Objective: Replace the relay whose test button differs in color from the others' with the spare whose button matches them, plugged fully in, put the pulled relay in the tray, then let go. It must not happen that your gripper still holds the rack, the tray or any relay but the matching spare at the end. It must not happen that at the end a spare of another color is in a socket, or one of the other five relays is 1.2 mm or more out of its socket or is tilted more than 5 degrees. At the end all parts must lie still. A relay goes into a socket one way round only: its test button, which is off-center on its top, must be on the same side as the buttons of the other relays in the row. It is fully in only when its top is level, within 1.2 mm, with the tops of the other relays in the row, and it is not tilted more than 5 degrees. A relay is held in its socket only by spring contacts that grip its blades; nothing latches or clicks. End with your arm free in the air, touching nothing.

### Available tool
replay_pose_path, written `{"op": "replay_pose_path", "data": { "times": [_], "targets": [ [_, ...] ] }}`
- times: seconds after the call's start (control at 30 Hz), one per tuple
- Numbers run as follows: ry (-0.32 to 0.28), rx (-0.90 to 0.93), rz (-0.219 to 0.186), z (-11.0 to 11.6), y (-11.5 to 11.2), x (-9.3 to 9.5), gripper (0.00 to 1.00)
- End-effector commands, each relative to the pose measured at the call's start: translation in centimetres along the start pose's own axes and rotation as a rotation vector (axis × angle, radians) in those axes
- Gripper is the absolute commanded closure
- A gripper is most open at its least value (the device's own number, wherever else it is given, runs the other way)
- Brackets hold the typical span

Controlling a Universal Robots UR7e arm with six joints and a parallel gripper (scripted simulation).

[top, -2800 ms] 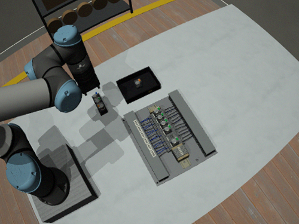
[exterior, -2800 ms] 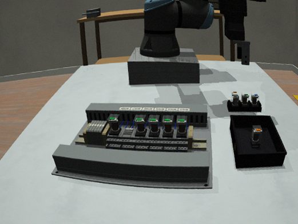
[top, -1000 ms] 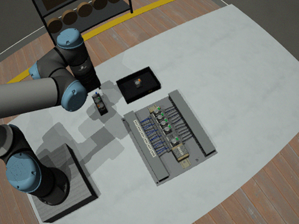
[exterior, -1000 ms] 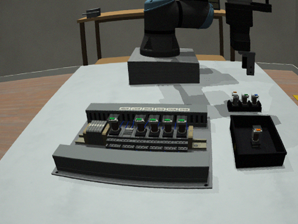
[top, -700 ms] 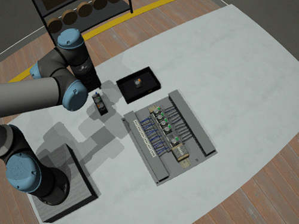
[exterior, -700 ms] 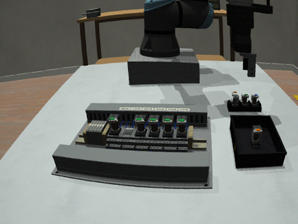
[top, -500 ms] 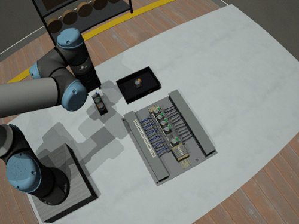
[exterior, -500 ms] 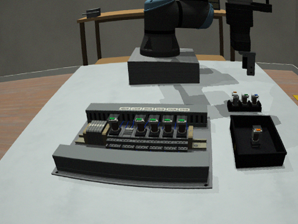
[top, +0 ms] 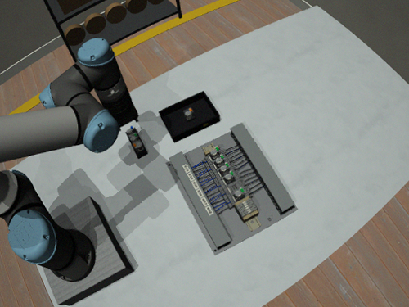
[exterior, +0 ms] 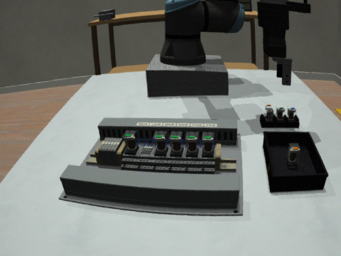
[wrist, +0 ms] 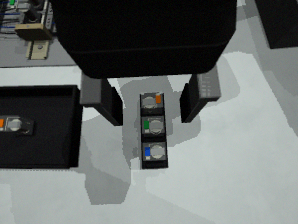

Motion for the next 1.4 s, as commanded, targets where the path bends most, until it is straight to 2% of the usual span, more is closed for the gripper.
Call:
{"op": "replay_pose_path", "data": {
  "times": [0.0,0.93,1.1,1.37],
  "targets": [
    [0.001,0.0,0.001,0.1,0.0,-0.2,0.0],
    [0.001,0.0,0.001,0.3,0.0,-0.6,0.0],
    [0.001,0.0,0.001,0.3,0.0,2.4,0.0],
    [0.001,0.0,0.001,0.3,0.0,2.4,0.0]
  ]
}}
Point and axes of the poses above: the point where the finger pads meet when closed, its own x axis out along the fingers, its own y axis across the jaws, z = x × y, the point moved 9 cm from there along -x, back along the fingers, and after that the axes turned 6 degrees about x, right-handed, at the moved point
